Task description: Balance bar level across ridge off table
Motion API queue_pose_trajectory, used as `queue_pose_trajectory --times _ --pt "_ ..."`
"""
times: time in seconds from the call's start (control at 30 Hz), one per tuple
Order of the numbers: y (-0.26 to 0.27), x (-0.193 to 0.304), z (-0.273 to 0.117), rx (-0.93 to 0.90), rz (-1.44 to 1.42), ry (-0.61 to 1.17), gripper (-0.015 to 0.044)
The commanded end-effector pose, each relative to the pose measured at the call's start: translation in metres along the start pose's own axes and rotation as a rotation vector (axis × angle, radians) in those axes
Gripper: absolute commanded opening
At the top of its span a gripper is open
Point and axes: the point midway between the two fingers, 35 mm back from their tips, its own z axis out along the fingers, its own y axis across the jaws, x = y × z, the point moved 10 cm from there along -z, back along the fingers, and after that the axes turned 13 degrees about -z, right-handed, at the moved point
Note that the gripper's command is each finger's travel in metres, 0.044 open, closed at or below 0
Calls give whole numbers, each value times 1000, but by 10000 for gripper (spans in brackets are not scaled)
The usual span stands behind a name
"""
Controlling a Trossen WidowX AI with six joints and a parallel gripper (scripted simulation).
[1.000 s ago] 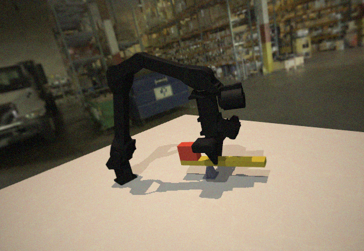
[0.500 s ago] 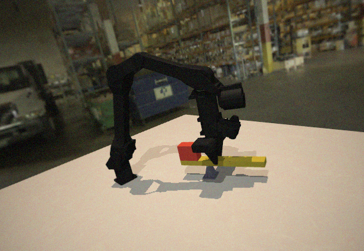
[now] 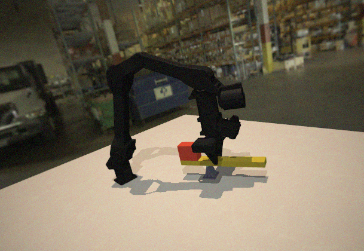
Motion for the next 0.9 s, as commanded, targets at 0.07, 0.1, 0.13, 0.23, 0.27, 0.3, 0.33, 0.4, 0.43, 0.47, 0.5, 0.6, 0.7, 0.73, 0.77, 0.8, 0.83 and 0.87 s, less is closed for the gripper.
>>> queue_pose_trajectory --times 0.07,0.1,0.13,0.23,0.27,0.3,0.33,0.4,0.43,0.47,0.5,0.6,0.7,0.73,0.77,0.8,0.83,0.87 --pt "0 0 0 0 0 0 171" --pt "0 0 0 0 0 0 171" --pt "0 0 0 0 0 0 171" --pt "0 0 0 0 0 0 172" --pt "0 0 0 0 0 0 172" --pt "0 0 0 0 0 0 172" --pt "0 0 0 0 0 0 173" --pt "0 0 0 0 0 0 173" --pt "0 0 0 0 0 0 173" --pt "0 0 0 0 0 0 173" --pt "0 0 0 0 0 0 185" --pt "0 0 0 0 0 0 185" --pt "0 0 0 0 0 0 185" --pt "0 0 0 0 0 0 185" --pt "0 0 0 0 0 0 185" --pt "0 0 0 0 0 0 185" --pt "0 0 0 0 0 0 185" --pt "0 0 0 0 0 0 185"
